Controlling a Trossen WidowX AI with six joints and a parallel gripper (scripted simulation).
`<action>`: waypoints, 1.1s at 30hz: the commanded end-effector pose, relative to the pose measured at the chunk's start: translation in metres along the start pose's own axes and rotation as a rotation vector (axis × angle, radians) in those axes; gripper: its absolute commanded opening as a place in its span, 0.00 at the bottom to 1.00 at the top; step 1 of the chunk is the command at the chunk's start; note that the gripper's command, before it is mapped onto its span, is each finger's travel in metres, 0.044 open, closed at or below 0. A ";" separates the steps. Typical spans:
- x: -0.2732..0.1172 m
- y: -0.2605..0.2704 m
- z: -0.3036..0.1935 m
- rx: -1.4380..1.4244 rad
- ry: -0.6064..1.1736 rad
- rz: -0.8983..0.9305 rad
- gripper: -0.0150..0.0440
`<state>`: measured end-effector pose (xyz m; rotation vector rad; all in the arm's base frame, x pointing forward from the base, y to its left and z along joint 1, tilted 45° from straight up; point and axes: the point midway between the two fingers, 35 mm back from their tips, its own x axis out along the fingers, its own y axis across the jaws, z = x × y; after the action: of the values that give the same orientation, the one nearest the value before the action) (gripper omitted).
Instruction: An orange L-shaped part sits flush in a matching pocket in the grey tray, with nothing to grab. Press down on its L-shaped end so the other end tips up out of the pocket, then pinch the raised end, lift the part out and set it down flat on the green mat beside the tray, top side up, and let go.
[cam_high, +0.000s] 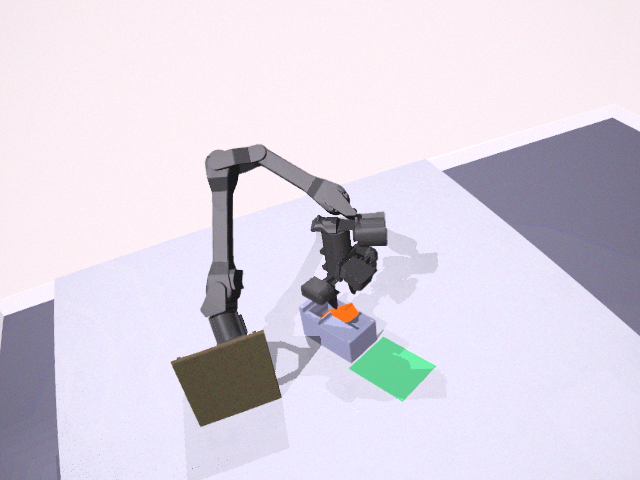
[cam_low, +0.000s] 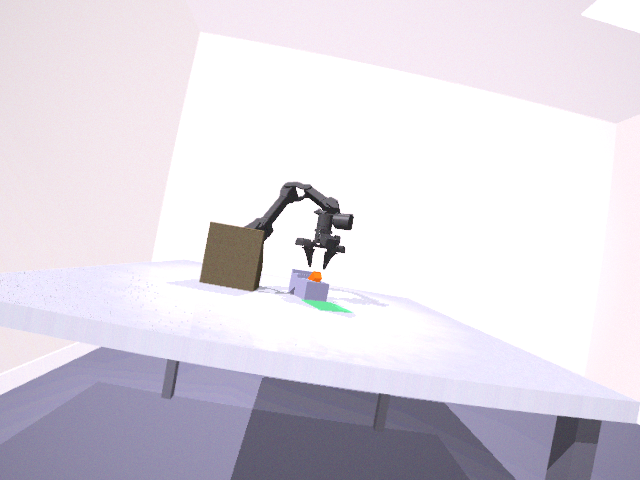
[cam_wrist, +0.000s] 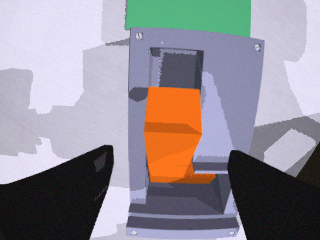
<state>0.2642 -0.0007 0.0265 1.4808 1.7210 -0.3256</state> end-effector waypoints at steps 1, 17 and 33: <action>0.007 -0.001 0.000 0.006 0.005 0.000 0.73; 0.033 -0.001 -0.001 0.006 0.006 0.001 0.73; 0.040 0.000 -0.001 -0.001 0.003 0.000 0.47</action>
<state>0.2645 0.0279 -0.0015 1.4838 1.7240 -0.3258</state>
